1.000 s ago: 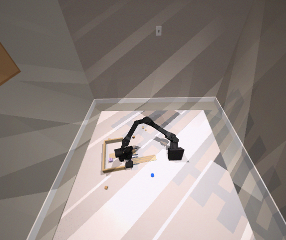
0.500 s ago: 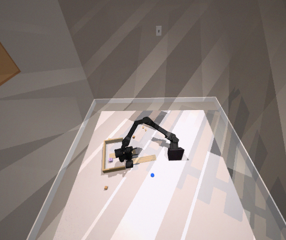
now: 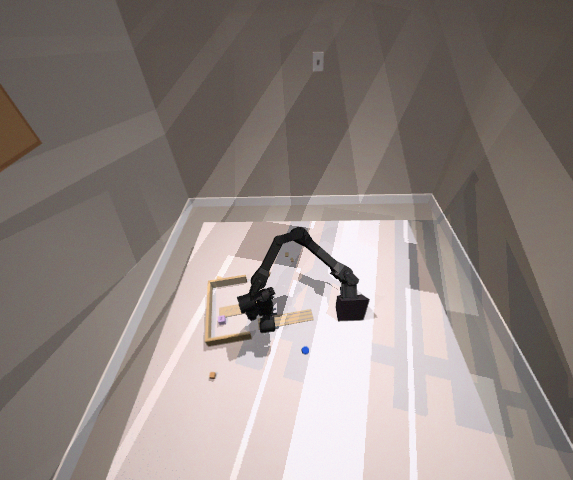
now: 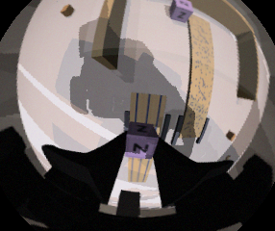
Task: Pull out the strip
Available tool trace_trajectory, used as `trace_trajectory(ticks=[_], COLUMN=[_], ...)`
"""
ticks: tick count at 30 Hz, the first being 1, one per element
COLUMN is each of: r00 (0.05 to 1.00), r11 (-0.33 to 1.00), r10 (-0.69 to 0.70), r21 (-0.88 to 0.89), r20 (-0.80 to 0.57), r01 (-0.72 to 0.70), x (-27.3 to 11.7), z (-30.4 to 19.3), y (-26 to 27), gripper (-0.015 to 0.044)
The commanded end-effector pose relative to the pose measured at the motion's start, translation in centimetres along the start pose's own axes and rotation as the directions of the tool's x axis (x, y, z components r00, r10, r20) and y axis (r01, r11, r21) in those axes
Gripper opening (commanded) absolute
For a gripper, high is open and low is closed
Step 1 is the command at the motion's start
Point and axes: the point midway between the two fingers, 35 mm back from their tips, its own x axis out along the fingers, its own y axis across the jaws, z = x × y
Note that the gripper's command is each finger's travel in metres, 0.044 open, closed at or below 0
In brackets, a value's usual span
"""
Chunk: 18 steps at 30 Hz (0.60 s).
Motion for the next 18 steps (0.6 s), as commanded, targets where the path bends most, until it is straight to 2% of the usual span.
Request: trace_trajectory(ticks=[1,18], r00=[1.0,1.0], r11=[1.0,1.0], r10=[0.002,0.001], r21=[0.002,-0.001], r20=[0.005,0.003], r01=[-0.002,-0.001], x=[-1.3,-1.6], z=[-1.8,-6.0], y=[-0.1,-0.1], gripper=[0.0,0.0])
